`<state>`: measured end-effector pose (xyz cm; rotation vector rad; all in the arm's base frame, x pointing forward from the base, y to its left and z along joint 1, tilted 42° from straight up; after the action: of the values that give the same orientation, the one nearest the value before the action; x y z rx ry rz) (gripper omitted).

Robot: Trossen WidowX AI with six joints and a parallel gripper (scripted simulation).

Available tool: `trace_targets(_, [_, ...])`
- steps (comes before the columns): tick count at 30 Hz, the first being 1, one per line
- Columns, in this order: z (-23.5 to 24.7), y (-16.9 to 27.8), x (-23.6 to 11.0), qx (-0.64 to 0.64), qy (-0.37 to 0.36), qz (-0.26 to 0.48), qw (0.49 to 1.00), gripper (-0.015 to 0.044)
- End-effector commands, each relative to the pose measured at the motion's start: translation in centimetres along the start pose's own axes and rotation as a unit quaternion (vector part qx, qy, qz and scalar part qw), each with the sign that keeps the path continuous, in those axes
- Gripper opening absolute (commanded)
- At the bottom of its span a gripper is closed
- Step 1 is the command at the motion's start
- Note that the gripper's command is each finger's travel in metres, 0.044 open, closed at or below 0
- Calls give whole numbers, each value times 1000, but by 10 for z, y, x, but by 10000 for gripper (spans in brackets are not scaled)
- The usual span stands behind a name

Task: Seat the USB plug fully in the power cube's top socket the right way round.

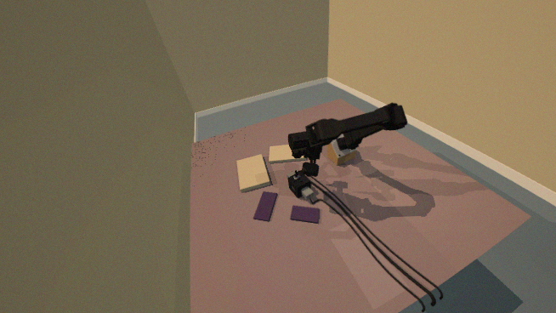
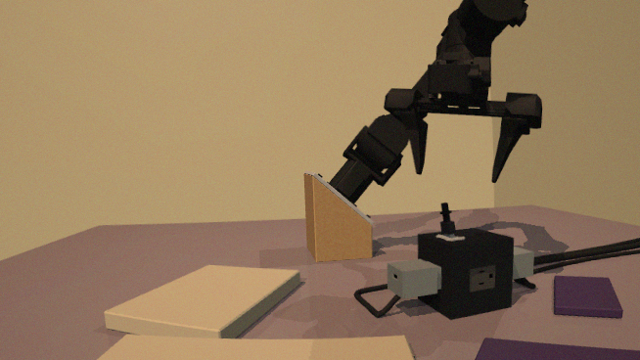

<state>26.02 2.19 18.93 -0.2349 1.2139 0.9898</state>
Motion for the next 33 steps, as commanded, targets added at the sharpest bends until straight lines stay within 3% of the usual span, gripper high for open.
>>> trace_targets(1, [5,-41,5,205,-2,58,977,440])
trace_targets(6, [5,-79,12,371,2,105,923,440])
trace_targets(33, [6,-78,30,376,2,107,920,440])
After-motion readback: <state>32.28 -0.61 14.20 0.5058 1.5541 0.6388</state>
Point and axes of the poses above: the point midway between the two fingers, 35 mm back from their tips, its own x axis out along the fingers, its own z axis across the jaws, y = z × x, the point moved 8 cm from there along -x, back along the fingers, and after that the axes turned 11 degrees about x, right-handed, at the moved point
